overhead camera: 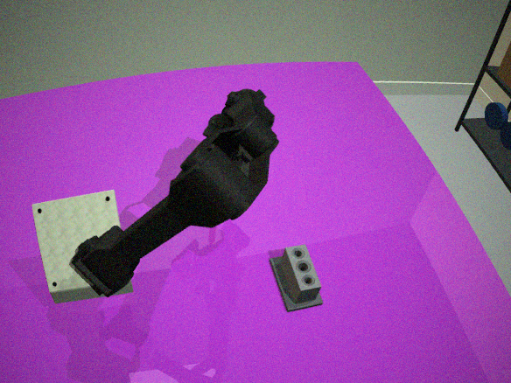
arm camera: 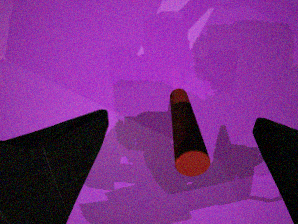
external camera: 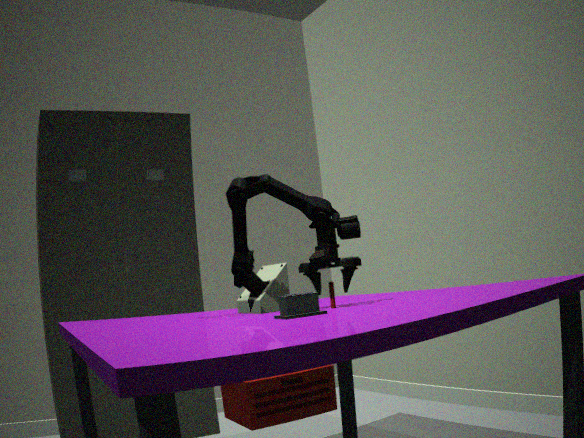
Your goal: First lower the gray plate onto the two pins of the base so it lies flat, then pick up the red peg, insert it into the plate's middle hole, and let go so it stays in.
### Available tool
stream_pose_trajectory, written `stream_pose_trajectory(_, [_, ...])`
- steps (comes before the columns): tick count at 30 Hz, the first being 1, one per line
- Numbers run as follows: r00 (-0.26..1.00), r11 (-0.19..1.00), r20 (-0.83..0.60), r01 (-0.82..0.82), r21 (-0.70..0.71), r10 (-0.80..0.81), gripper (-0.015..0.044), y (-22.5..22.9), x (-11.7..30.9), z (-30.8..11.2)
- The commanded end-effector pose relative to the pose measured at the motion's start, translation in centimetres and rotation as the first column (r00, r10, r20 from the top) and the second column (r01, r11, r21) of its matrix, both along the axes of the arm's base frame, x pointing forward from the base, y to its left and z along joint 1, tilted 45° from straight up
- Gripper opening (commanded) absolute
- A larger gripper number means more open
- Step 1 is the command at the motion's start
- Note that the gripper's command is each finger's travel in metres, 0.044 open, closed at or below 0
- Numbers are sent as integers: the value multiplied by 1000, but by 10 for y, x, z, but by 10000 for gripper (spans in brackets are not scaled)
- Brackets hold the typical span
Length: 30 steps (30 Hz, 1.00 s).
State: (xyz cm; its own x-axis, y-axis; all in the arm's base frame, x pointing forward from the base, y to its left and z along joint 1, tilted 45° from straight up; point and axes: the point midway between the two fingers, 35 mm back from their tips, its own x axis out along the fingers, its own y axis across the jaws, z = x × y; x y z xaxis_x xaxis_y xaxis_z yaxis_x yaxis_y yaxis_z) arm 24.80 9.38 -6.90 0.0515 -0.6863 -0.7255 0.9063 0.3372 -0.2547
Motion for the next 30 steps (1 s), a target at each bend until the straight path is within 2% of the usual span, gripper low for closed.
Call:
stream_pose_trajectory(1, [1000,1000,-6,-5,-7,5,361,-2,-1,-3])
stream_pose_trajectory(15, [1000,1000,-6,-5,-7,5,0,-2,-1,-3])
stream_pose_trajectory(30, [1000,1000,-6,-5,-7,5,0,-2,-1,-3])
